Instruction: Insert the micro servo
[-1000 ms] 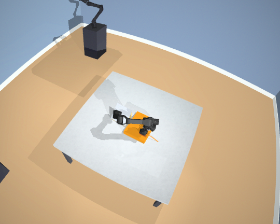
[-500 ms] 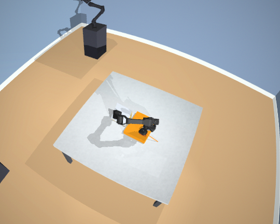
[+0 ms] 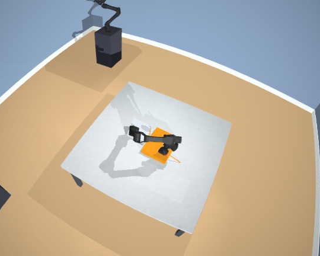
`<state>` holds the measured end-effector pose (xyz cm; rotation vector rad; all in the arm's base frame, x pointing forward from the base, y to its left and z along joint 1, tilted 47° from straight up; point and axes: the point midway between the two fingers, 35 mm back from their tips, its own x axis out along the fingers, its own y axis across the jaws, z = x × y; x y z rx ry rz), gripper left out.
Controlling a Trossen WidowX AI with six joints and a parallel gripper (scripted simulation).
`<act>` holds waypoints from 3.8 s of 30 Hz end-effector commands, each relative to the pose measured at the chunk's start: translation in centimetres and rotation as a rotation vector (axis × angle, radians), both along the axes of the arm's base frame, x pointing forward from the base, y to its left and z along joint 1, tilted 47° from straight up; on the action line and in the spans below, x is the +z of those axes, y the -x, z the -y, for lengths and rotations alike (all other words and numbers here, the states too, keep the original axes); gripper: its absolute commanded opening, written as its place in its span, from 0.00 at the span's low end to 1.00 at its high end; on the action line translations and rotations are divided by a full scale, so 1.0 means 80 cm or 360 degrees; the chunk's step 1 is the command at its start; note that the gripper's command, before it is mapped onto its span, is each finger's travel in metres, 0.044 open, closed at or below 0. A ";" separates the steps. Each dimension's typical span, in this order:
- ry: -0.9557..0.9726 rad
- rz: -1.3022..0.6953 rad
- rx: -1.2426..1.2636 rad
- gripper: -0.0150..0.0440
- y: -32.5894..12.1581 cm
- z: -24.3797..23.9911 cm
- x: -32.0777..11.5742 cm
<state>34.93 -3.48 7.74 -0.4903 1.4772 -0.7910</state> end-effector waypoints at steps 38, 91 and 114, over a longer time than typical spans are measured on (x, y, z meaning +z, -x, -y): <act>0.0005 0.0003 0.0012 0.30 0.004 0.039 -0.037; -0.0089 0.0062 0.0155 1.00 0.120 -0.101 0.080; -0.0089 0.0062 0.0155 1.00 0.120 -0.101 0.080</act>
